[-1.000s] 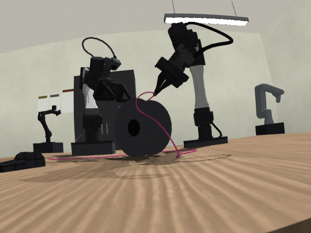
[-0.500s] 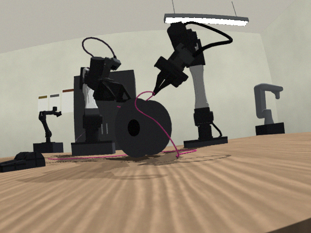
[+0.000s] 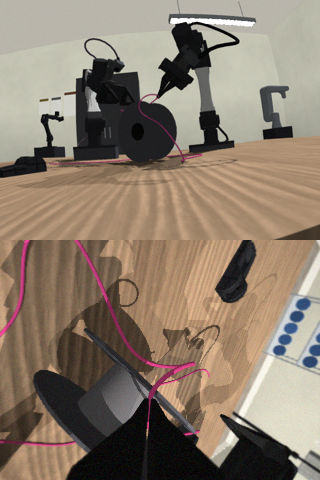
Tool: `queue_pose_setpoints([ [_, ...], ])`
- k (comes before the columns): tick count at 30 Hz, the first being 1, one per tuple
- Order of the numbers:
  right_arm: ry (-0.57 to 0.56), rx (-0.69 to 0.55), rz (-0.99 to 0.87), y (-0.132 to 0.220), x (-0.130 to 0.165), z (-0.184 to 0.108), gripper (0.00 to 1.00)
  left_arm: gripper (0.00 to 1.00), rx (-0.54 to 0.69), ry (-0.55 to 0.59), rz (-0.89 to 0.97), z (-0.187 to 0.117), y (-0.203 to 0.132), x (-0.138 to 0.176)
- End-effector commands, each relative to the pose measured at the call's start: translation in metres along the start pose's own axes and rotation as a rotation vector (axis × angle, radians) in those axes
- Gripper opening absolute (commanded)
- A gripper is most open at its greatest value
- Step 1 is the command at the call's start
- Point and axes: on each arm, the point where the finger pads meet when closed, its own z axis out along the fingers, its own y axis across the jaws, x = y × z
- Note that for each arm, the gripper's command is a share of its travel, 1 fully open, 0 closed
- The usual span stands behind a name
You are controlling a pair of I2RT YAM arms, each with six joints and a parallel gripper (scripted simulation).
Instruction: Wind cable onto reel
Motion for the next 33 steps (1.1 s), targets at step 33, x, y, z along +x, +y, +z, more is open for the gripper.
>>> queue_pose_setpoints([
  [33,-0.069,0.018,-0.021,-0.006,-0.031,0.025,0.75,0.0,0.017,-0.034,0.024,-0.003,-0.006,-0.002],
])
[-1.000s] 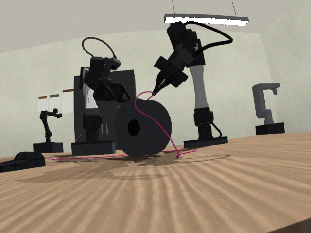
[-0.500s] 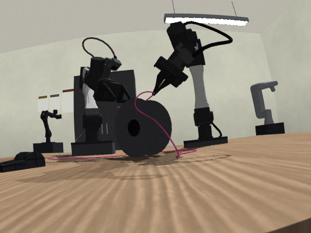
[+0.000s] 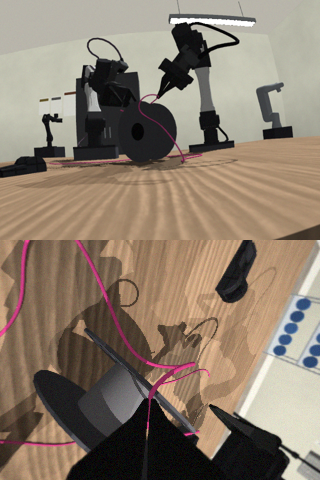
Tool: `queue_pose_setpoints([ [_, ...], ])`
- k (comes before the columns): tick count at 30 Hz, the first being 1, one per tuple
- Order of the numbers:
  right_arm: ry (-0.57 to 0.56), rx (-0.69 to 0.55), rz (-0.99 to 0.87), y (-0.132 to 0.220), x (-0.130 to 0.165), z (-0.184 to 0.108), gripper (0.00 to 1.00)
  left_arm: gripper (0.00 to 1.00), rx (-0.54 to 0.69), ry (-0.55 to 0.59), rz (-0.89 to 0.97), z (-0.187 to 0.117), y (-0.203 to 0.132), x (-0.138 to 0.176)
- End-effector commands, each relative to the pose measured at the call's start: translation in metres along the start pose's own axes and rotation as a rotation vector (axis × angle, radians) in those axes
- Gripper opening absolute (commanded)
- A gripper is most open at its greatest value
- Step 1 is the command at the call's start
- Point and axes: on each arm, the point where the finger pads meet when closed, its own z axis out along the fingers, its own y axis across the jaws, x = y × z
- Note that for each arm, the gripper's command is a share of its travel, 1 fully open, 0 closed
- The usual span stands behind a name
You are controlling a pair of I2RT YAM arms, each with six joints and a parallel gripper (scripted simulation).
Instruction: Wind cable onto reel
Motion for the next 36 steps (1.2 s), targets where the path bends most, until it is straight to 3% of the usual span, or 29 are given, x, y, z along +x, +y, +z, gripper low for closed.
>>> queue_pose_setpoints([
  [1,-0.091,0.03,-0.025,-0.007,-0.033,0.006,0.75,0.0,0.018,-0.035,0.025,-0.004,-0.007,-0.002],
  [22,-0.089,0.029,-0.024,-0.007,-0.037,0.038,0.75,0.0,0.023,-0.041,0.03,-0.007,-0.009,-0.003],
  [36,-0.079,0.028,-0.02,-0.003,-0.023,0.037,0.75,0.0,0.021,-0.039,0.027,-0.007,-0.007,-0.001],
])
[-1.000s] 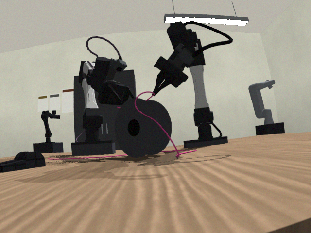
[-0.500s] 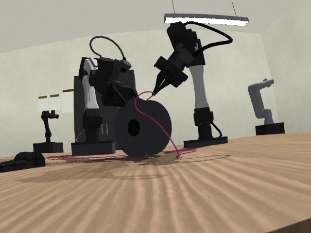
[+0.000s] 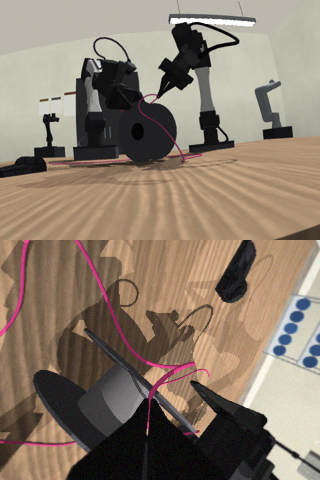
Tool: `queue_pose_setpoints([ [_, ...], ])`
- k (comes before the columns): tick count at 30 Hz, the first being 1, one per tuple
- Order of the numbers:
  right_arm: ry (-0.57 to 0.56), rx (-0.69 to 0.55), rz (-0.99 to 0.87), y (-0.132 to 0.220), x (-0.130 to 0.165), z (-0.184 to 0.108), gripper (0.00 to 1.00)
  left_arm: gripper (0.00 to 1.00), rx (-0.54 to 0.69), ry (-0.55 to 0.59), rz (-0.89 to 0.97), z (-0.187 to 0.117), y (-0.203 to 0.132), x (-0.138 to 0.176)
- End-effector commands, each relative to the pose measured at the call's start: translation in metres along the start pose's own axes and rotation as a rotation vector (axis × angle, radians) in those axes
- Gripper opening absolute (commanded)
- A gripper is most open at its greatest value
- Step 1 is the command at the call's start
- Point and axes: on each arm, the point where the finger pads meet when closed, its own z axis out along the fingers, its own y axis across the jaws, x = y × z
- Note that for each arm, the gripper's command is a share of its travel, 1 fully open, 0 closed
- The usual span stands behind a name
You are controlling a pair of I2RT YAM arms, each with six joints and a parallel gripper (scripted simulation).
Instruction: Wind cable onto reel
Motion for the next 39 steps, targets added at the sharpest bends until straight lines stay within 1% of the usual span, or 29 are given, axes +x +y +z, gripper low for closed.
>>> queue_pose_setpoints([
  [1,-0.071,0.019,-0.013,-0.0012,-0.0161,-0.0044,0.75,0.0,0.02,-0.038,0.026,-0.0062,-0.0067,-0.0009],
  [14,-0.066,0.018,-0.011,0.0002,-0.0122,-0.0044,0.75,0.0,0.015,-0.032,0.022,-0.0033,-0.0044,-0.0015],
  [21,-0.068,0.019,-0.011,-0.0005,-0.0135,-0.0042,0.53,0.0,0.015,-0.032,0.021,-0.0033,-0.0043,-0.0014],
  [23,-0.068,0.019,-0.011,-0.0005,-0.0135,-0.0042,0.53,0.0,0.015,-0.032,0.021,-0.0033,-0.0043,-0.0014],
  [38,-0.068,0.019,-0.011,-0.0006,-0.0135,-0.0042,0.06,0.0,0.015,-0.032,0.021,-0.0033,-0.0043,-0.0014],
  [39,-0.068,0.019,-0.011,-0.0006,-0.0135,-0.0042,0.06,0.0,0.015,-0.032,0.021,-0.0033,-0.0043,-0.0014],
])
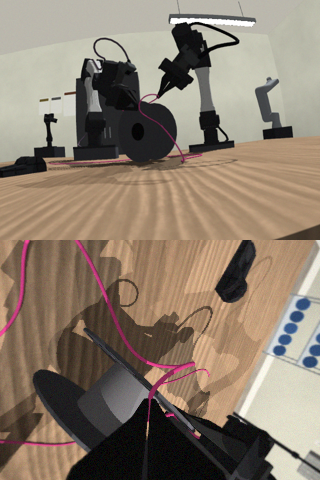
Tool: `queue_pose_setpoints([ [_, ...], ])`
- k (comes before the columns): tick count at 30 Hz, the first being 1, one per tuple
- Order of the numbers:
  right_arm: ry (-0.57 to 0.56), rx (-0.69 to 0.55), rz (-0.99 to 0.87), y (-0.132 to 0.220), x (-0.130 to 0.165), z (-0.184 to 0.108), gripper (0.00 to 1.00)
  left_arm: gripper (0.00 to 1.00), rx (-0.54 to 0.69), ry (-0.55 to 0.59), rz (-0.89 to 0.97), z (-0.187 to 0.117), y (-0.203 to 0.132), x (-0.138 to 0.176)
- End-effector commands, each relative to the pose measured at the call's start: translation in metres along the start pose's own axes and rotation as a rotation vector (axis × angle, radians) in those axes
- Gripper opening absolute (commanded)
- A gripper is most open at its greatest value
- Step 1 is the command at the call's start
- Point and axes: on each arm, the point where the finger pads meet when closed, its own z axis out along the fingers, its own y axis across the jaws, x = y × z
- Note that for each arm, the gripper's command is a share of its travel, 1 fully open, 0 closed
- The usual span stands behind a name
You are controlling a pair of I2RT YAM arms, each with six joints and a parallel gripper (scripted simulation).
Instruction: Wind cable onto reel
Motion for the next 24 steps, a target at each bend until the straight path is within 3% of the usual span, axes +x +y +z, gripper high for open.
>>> queue_pose_setpoints([
  [1,-0.062,0.016,-0.007,-0.0019,-0.0148,-0.0028,0.06,0.0,0.014,-0.031,0.021,-0.003,-0.0043,-0.0017],
  [3,-0.063,0.012,-0.013,-0.0012,-0.0149,-0.0028,0.0,0.0,0.014,-0.031,0.021,-0.003,-0.0043,-0.0017],
  [20,-0.057,0.01,-0.002,-0.0022,-0.0094,-0.0029,0.0,0.0,0.012,-0.03,0.019,-0.001,-0.0036,-0.0038],
  [24,-0.057,0.01,-0.002,-0.0018,-0.0095,-0.0028,0.0,0.08,0.012,-0.03,0.019,-0.001,-0.0036,-0.0038],
])
